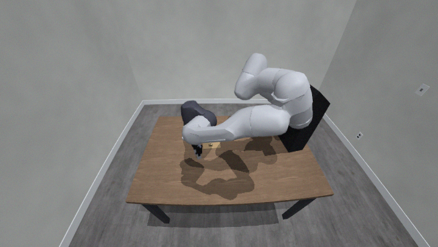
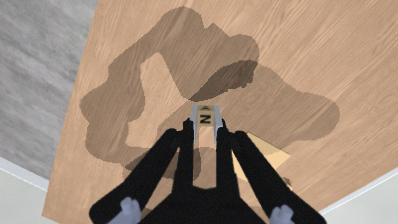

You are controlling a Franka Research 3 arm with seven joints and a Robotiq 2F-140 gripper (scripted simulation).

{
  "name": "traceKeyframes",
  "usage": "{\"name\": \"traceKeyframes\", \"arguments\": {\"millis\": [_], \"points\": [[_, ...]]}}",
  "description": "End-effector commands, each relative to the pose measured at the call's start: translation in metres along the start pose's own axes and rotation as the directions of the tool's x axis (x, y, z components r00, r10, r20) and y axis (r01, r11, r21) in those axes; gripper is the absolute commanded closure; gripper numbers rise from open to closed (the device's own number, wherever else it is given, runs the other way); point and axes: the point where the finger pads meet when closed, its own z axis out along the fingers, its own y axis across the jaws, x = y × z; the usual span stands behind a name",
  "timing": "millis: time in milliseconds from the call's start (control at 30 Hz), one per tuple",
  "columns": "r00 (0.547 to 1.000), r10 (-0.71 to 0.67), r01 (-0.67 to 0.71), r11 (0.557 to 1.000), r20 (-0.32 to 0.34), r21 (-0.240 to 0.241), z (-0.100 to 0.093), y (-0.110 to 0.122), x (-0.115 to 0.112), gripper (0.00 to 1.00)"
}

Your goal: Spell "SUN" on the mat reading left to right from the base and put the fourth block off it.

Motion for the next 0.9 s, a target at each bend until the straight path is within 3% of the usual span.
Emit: {"name": "traceKeyframes", "arguments": {"millis": [0, 167, 733, 867], "points": [[0.990, 0.138, -0.138, 0.990, 0.004, 0.006, -0.001, 0.008, -0.006, 0.87], [0.980, 0.197, -0.197, 0.980, 0.007, 0.011, -0.001, 0.013, -0.010, 0.87], [0.871, 0.491, -0.491, 0.870, 0.026, 0.032, 0.000, 0.039, -0.034, 0.87], [0.816, 0.577, -0.577, 0.816, 0.032, 0.036, 0.000, 0.047, -0.042, 0.87]]}}
